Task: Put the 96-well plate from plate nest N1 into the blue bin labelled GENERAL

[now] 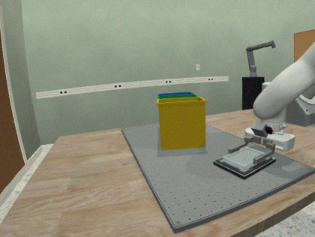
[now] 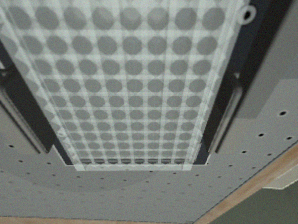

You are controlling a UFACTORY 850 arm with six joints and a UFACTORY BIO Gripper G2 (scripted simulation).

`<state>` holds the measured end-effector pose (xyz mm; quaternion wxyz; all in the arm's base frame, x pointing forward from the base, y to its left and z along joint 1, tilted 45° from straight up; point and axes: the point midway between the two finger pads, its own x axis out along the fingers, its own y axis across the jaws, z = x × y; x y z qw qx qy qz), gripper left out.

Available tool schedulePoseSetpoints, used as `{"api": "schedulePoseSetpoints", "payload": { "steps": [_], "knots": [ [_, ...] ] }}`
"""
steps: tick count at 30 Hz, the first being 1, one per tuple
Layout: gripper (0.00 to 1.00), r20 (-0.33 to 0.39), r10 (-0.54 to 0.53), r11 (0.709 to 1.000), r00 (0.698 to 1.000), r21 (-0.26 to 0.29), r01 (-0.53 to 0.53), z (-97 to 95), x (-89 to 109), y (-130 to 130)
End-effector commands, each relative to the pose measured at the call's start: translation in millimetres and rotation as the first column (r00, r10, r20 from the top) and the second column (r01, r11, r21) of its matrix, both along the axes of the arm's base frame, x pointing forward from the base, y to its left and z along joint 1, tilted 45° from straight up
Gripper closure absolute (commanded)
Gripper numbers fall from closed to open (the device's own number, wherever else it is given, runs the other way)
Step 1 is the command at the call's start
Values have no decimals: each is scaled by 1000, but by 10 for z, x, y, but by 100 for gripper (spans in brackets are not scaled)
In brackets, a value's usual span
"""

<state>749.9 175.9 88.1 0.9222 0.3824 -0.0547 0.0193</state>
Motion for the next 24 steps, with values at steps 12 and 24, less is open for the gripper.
{"api": "schedulePoseSetpoints", "payload": {
  "steps": [12, 24],
  "knots": [
    [100, 1, -1, 1000, 1000, 0, 1, 63, -1, -61],
    [100, 1, -1, 1000, 1000, 0, 1, 109, -7, -108]
  ]
}}
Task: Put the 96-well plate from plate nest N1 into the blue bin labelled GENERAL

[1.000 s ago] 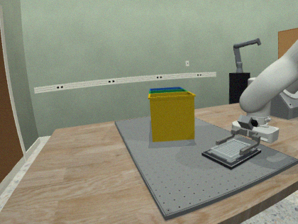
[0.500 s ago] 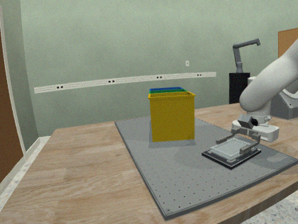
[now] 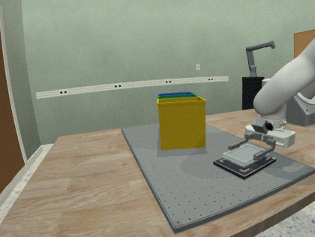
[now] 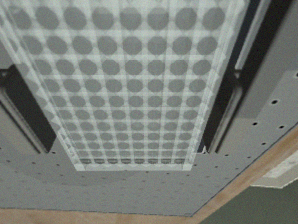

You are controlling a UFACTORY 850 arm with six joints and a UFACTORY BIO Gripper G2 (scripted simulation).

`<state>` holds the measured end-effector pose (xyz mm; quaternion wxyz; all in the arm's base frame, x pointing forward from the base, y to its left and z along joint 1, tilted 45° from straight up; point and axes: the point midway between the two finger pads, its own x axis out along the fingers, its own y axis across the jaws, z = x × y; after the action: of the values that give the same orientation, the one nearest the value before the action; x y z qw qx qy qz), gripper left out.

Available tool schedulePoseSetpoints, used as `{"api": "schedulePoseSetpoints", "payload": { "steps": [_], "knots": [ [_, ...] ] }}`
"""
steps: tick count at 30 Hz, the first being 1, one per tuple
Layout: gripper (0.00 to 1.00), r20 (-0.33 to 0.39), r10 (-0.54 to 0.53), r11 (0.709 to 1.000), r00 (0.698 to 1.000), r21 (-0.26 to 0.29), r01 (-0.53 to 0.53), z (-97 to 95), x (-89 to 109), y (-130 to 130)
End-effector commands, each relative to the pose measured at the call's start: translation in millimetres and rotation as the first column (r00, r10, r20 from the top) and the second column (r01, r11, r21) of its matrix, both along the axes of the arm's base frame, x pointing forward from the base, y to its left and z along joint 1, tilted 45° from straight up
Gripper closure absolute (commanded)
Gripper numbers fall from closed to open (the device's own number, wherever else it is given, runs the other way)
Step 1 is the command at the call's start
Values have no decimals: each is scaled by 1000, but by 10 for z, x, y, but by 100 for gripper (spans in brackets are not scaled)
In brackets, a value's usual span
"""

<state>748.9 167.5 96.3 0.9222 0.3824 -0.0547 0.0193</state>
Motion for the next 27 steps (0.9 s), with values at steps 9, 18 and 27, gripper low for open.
{"api": "schedulePoseSetpoints", "payload": {
  "steps": [9, 18, 27],
  "knots": [
    [100, 1, -1, 1000, 1000, 0, 1, 64, -1, -62],
    [100, 1, -1, 1000, 1000, 0, 1, 65, -1, -62],
    [100, 1, -1, 1000, 1000, 0, 1, 170, -14, -168]
  ]
}}
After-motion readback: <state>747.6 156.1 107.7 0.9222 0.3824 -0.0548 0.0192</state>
